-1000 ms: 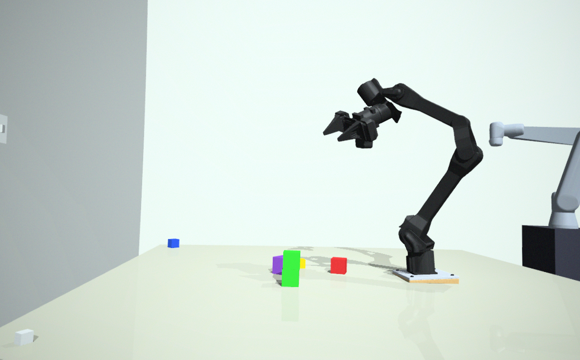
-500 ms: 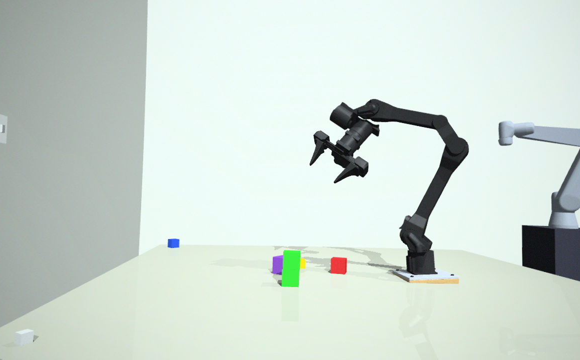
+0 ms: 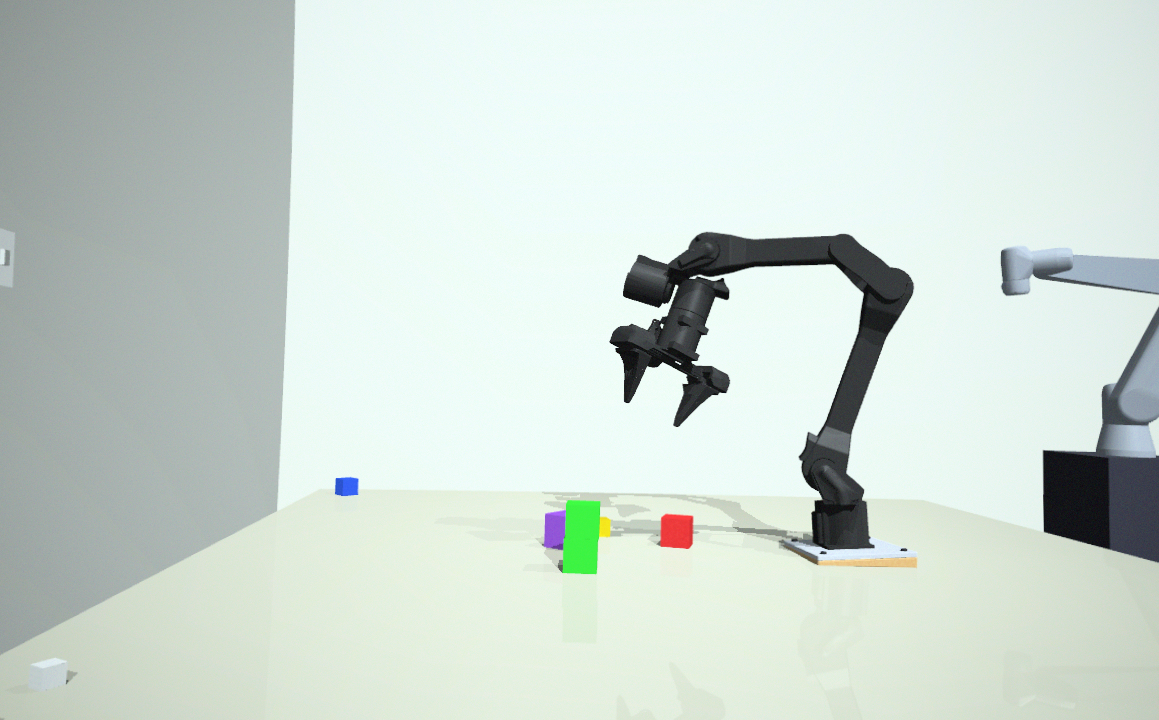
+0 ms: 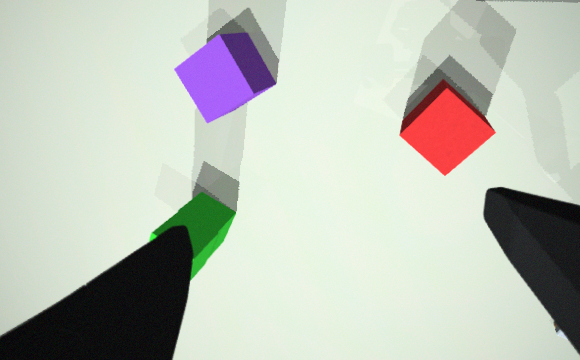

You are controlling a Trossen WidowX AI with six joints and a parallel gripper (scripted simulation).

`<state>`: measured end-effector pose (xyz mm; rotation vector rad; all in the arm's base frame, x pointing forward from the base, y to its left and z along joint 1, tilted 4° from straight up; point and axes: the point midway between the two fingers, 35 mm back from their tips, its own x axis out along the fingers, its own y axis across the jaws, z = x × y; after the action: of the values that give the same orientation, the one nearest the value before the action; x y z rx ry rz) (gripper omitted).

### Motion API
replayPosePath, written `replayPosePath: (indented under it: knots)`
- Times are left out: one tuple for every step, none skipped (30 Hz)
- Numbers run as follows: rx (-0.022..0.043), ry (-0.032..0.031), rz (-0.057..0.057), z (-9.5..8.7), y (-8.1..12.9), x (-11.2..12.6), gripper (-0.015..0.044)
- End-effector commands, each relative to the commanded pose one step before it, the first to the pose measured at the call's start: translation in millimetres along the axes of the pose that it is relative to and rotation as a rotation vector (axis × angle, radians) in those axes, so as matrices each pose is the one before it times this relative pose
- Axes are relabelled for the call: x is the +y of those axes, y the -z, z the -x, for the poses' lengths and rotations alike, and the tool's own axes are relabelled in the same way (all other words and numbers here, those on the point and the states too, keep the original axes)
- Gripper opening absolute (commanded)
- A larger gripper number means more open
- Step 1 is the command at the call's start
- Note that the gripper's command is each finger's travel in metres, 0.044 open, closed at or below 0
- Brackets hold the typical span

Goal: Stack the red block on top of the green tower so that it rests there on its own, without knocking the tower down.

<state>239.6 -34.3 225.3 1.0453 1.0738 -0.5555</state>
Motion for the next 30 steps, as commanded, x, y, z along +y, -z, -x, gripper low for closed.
replayPosePath:
  knots:
    - [0.03550,0.10597,0.2039,-20.85,5.65,-12.96,0.0440]
    - [0.00646,0.02149,0.0509,-3.93,0.80,-2.76,0.0440]
    - [0.00745,0.02121,0.0512,-3.91,0.96,-2.67,0.0440]
    - [0.00842,0.02088,0.0515,-3.89,1.11,-2.57,0.0440]
    - [0.00937,0.02050,0.0518,-3.87,1.25,-2.46,0.0440]
    - [0.01029,0.02007,0.0521,-3.84,1.38,-2.35,0.0440]
    - [0.01120,0.01960,0.0524,-3.82,1.51,-2.23,0.0440]
    - [0.01208,0.01909,0.0526,-3.79,1.62,-2.10,0.0440]
    - [0.01293,0.01854,0.0529,-3.76,1.73,-1.97,0.0440]
    - [0.01375,0.01796,0.0532,-3.73,1.82,-1.83,0.0440]
    - [0.01454,0.01732,0.0534,-3.70,1.91,-1.69,0.0440]
    - [0.01253,0.01352,0.0438,-3.02,1.98,-0.36,0.0440]
    - [0.00769,0.00794,0.0264,-1.80,1.18,-0.16,0.0440]
    - [0.00259,0.00262,0.0088,-0.60,0.39,-0.04,0.0440]
    - [0.00000,0.00000,0.0000,0.00,0.00,0.00,0.0440]
    - [0.00000,0.00000,0.0000,0.00,0.00,0.00,0.0440]
    - [0.00000,0.00000,0.0000,0.00,0.00,0.00,0.0440]
    - [0.00000,0.00000,0.0000,0.00,0.00,0.00,0.0440]
    - [0.00000,0.00000,0.0000,0.00,0.00,0.00,0.0440]
    - [0.00000,0.00000,0.0000,0.00,0.00,0.00,0.0440]
    - [0.00001,-0.00005,0.0000,1.60,0.12,0.38,0.0440]
    - [0.00002,-0.00005,0.0000,1.60,0.13,0.38,0.0440]
    - [-0.00001,0.00000,0.0000,-1.05,-0.13,0.02,0.0440]
    - [-0.00002,0.00000,0.0000,-2.14,-0.24,0.03,0.0440]
    - [-0.00003,0.00000,0.0000,-2.94,-0.30,0.04,0.0440]
    - [-0.00003,0.00000,0.0000,-3.82,-0.34,0.05,0.0440]
    - [-0.00003,0.00001,0.0000,-4.79,-0.34,0.05,0.0440]
    - [-0.00003,0.00001,0.0000,-5.83,-0.28,0.05,0.0440]
    - [-0.00001,0.00001,0.0000,-6.68,-0.14,0.06,0.0440]
    - [0.00001,0.00001,0.0000,-6.99,0.07,0.07,0.0440]
